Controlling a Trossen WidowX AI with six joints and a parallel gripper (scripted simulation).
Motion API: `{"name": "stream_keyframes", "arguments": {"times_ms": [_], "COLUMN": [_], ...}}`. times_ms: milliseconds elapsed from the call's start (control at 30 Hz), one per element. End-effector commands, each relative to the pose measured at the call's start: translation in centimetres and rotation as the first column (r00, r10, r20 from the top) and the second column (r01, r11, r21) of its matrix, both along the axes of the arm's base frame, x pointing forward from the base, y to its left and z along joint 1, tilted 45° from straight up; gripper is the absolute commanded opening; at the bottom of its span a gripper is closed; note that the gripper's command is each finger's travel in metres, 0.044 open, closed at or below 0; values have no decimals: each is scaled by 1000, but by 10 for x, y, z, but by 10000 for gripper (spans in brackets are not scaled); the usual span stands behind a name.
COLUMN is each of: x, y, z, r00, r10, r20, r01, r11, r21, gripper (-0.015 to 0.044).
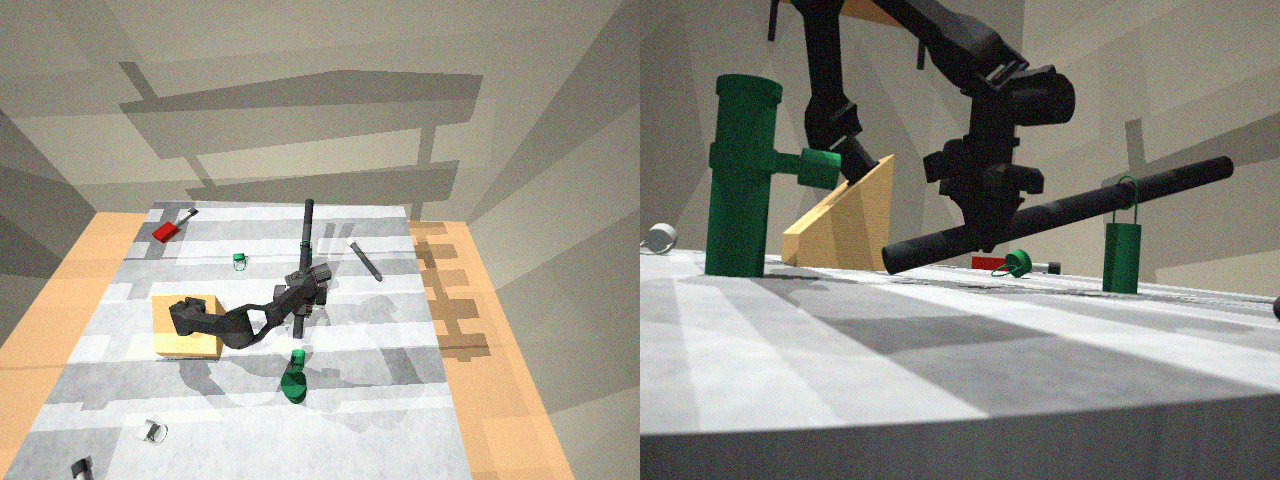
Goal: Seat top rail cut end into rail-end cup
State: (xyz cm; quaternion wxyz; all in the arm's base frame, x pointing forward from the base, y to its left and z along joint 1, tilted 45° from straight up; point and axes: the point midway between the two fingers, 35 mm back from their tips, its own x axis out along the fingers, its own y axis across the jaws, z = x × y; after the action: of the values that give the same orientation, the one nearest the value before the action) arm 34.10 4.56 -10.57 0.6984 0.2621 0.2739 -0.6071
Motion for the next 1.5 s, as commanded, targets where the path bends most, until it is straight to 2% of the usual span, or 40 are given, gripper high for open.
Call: {"name": "stream_keyframes", "arguments": {"times_ms": [0,467,1467], "x": [1,5,7], "y": [4,12,14], "z": [13,75,78], "r00": [1000,999,1000], "r10": [10,29,22], "r20": [-1,29,21], "r01": [-11,-20,-16], "r11": [999,961,965], "r21": [-52,-275,-263], "gripper": [0,0,0]}}
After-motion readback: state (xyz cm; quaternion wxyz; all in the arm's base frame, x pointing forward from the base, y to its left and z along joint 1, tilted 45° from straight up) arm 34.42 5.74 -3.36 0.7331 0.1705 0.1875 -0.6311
